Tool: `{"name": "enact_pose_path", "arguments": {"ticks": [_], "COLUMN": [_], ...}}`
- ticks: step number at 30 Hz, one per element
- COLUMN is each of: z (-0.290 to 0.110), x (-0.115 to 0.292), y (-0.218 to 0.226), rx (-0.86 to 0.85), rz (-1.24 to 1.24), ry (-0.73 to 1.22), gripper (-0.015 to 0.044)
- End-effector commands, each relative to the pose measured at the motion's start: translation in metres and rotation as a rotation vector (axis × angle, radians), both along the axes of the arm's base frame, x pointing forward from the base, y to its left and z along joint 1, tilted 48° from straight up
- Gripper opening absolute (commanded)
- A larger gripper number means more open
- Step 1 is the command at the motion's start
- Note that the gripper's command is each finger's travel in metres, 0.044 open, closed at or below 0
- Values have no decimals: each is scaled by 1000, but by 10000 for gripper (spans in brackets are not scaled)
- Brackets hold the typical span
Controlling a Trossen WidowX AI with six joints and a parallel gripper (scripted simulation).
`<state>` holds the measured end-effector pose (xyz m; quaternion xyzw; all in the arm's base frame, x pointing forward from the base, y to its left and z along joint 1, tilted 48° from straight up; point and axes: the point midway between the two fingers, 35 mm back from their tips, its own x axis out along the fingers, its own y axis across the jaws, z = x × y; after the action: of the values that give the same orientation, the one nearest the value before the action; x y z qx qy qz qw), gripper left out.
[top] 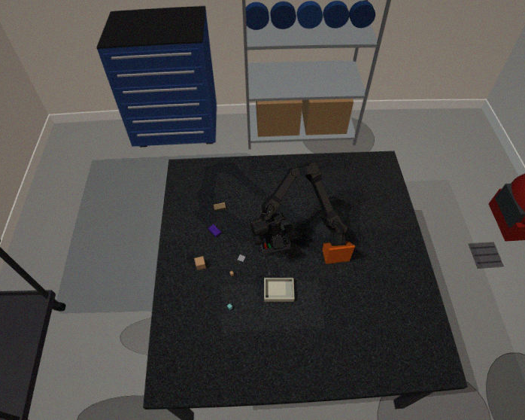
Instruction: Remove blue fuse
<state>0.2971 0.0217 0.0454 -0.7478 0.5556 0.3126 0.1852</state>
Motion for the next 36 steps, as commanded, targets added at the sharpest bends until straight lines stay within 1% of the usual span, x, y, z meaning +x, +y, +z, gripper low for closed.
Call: {"name": "enact_pose_path", "arguments": {"ticks": [1, 36], "z": [2, 13], "x": [0, -4], "y": [3, 15], "rx": [5, 3], "rz": [-2, 0], "ry": [-3, -2], "gripper": [0, 0]}}
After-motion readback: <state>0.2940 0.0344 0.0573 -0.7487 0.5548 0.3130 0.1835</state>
